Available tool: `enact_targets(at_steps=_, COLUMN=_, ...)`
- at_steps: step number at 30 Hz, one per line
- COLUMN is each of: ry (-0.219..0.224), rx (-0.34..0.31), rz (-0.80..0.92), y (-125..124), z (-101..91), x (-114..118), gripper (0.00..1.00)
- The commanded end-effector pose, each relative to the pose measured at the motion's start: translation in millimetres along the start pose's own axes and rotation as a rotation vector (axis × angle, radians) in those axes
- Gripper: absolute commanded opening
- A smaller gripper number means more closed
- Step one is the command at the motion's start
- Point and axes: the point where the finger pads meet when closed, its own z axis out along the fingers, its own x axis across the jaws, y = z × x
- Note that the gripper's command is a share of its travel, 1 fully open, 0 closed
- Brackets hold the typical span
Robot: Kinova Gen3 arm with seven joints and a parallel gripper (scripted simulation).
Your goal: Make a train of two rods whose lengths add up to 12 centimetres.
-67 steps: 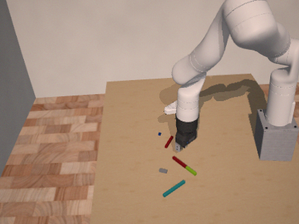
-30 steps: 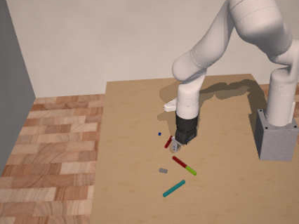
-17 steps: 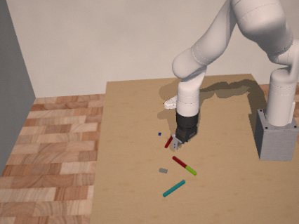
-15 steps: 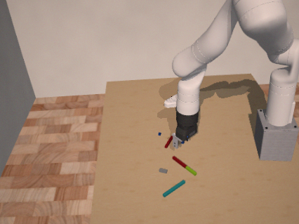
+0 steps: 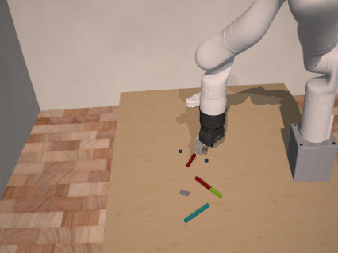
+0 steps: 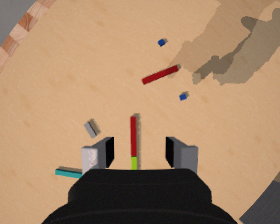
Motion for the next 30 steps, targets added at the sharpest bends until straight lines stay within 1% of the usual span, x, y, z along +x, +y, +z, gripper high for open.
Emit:
enact_targets(at_steps=1, ry=-0.020, rx=-0.002, rz=-0.013, y=4.3, z=-13.3, x=-8.7, gripper=1.00)
enact_targets(at_steps=4, ry=-0.020, rx=-0.002, rz=-0.013, y=4.2, z=-21.2, x=-8.6, gripper=1.00)
enact_targets(at_steps=8, ry=-0.020, rx=-0.002, rz=-0.013, y=4.2, z=-26.7, x=-8.5, gripper=1.00)
enact_targets(at_steps=30, ry=-0.020, rx=-0.002, rz=-0.013, y=4.2, z=-27.6, x=-8.4, gripper=1.00)
